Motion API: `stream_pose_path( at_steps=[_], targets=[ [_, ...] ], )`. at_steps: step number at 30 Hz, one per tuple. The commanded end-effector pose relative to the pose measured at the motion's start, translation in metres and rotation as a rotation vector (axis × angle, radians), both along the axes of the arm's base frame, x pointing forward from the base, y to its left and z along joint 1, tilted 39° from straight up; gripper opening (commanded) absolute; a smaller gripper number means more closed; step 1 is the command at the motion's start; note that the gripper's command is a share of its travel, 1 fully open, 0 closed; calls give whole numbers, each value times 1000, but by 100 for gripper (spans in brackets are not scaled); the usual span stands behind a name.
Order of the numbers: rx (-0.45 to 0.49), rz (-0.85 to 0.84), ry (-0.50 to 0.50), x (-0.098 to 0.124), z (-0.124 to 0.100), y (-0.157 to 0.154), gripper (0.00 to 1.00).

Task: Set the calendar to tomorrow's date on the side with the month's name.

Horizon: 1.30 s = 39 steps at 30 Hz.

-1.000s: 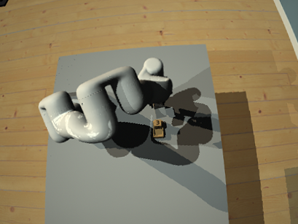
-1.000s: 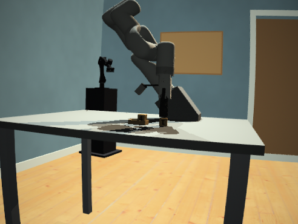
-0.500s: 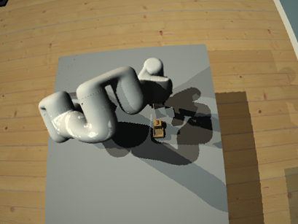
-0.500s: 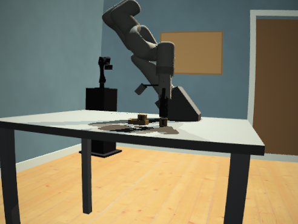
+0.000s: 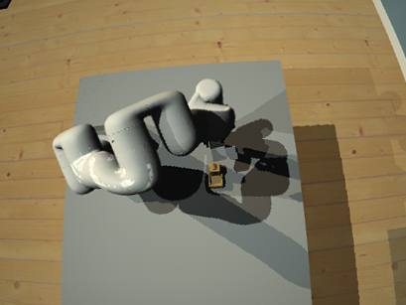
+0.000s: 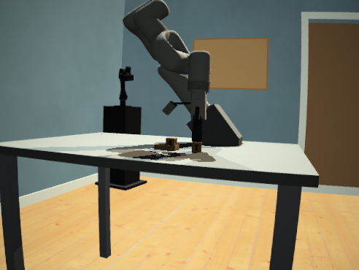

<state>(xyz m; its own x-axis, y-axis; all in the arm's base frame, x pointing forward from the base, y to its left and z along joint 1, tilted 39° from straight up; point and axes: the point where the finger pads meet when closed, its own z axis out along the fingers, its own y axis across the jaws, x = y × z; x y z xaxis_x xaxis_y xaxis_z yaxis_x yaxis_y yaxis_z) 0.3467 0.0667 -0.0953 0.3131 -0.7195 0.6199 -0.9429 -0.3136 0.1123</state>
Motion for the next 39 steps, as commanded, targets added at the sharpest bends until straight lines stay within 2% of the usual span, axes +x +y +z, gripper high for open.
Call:
stream_pose_path(
  at_steps=[1, 18, 39],
  targets=[
    [2, 1, -2, 1, -3, -2, 49],
    [2, 1, -2, 4, -19, -15, 49],
    [2, 1, -2, 4, -20, -15, 49]
  ],
)
